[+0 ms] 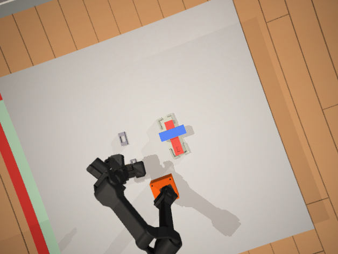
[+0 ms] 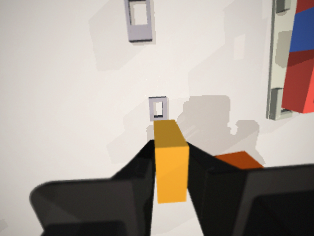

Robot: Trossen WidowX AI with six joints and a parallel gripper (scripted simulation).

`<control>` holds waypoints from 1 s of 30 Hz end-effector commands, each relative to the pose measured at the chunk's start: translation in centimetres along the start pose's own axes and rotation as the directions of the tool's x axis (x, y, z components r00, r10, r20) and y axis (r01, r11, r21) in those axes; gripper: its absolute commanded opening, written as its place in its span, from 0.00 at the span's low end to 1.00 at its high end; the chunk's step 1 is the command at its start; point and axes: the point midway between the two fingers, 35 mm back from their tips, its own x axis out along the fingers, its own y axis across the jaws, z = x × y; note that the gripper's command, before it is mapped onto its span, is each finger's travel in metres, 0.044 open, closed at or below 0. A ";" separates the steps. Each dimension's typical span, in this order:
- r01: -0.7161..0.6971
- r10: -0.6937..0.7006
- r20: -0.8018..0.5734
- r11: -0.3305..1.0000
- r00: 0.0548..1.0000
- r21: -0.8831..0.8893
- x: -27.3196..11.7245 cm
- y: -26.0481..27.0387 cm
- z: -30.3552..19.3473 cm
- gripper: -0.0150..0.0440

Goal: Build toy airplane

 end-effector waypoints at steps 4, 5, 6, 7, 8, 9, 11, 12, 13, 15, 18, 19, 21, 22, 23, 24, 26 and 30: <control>-0.007 0.007 0.006 1.000 1.000 -0.006 -2.1 -0.2 -0.3 0.25; -0.007 0.007 0.006 1.000 1.000 -0.006 -2.1 -0.2 -0.3 0.25; -0.007 0.007 0.006 1.000 1.000 -0.006 -2.1 -0.2 -0.3 0.25; -0.007 0.007 0.007 1.000 1.000 -0.007 -2.1 -0.4 -0.2 0.25; -0.007 0.007 0.007 1.000 1.000 -0.008 -2.1 -0.6 0.0 0.25; -0.007 0.007 0.007 1.000 1.000 -0.009 -2.0 -0.8 0.2 0.25; -0.007 0.007 0.008 1.000 1.000 -0.011 -1.9 -1.4 0.6 0.25; -0.007 0.007 0.009 1.000 1.000 -0.012 -1.8 -1.6 0.8 0.25; -0.006 0.006 0.009 1.000 1.000 -0.013 -1.8 -1.9 1.0 0.25; -0.006 0.006 0.010 1.000 1.000 -0.016 -1.7 -2.5 1.3 0.25; -0.006 0.006 0.011 1.000 1.000 -0.016 -1.5 -3.3 1.8 0.25; -0.006 0.006 0.012 1.000 1.000 -0.017 -1.4 -3.6 2.0 0.25; -0.005 0.006 0.012 1.000 1.000 -0.017 -1.3 -4.2 2.3 0.25; -0.005 0.006 0.013 1.000 1.000 -0.018 -1.2 -4.5 2.4 0.25; -0.005 0.005 0.013 1.000 1.000 -0.018 -1.2 -4.8 2.6 0.25; -0.005 0.005 0.013 1.000 1.000 -0.018 -1.1 -5.1 2.7 0.25; -0.005 0.005 0.014 1.000 1.000 -0.020 -1.0 -5.7 3.0 0.25; -0.003 0.004 0.016 1.000 1.000 -0.024 -0.7 -6.9 3.4 0.25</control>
